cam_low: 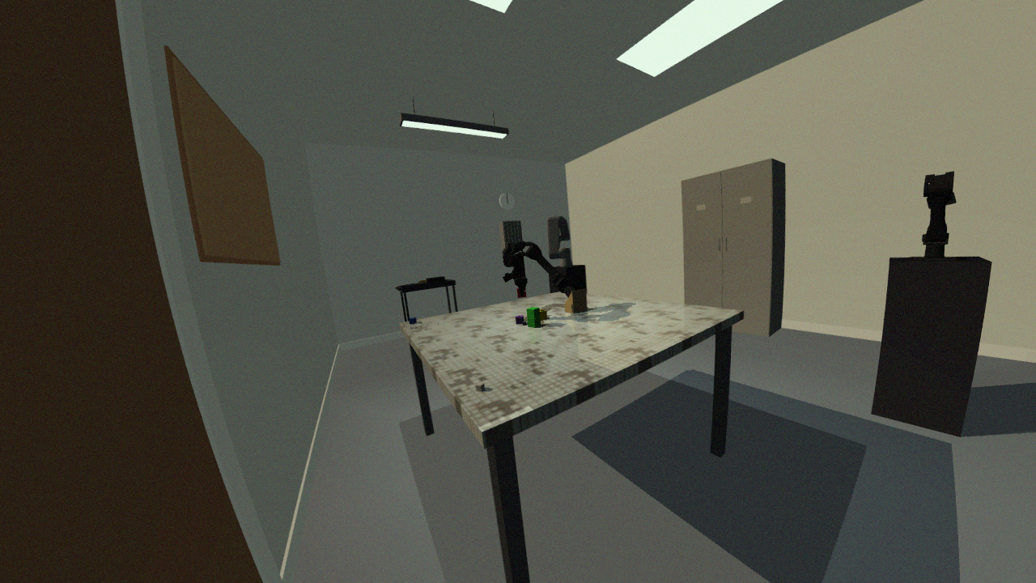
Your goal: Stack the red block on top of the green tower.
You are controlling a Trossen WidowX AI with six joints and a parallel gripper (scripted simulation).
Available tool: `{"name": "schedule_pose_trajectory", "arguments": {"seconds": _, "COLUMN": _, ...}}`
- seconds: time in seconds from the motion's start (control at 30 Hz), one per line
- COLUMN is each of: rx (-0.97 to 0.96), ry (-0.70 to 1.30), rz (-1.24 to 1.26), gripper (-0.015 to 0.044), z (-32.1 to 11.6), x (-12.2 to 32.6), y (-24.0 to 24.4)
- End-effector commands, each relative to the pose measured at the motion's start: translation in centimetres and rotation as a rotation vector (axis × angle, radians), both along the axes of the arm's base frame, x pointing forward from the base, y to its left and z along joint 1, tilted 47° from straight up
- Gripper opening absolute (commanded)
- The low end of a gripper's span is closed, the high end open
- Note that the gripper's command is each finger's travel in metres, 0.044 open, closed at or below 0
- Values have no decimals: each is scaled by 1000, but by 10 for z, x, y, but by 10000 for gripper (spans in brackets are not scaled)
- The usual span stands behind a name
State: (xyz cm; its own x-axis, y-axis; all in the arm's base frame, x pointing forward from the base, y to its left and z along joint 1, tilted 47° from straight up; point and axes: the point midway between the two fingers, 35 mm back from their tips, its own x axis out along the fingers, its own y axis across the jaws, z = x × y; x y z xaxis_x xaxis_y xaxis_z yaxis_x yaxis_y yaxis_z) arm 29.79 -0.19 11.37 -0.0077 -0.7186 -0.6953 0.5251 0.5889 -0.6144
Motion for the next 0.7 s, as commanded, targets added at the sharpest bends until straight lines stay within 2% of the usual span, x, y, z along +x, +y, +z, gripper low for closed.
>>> {"name": "schedule_pose_trajectory", "arguments": {"seconds": 0.0, "rx": 5, "ry": -5, "rz": -1, "gripper": 0, "z": -14, "x": 11, "y": 15}}
{"name": "schedule_pose_trajectory", "arguments": {"seconds": 0.67, "rx": 1, "ry": -8, "rz": -4, "gripper": 0, "z": -95, "x": 35, "y": 85}}
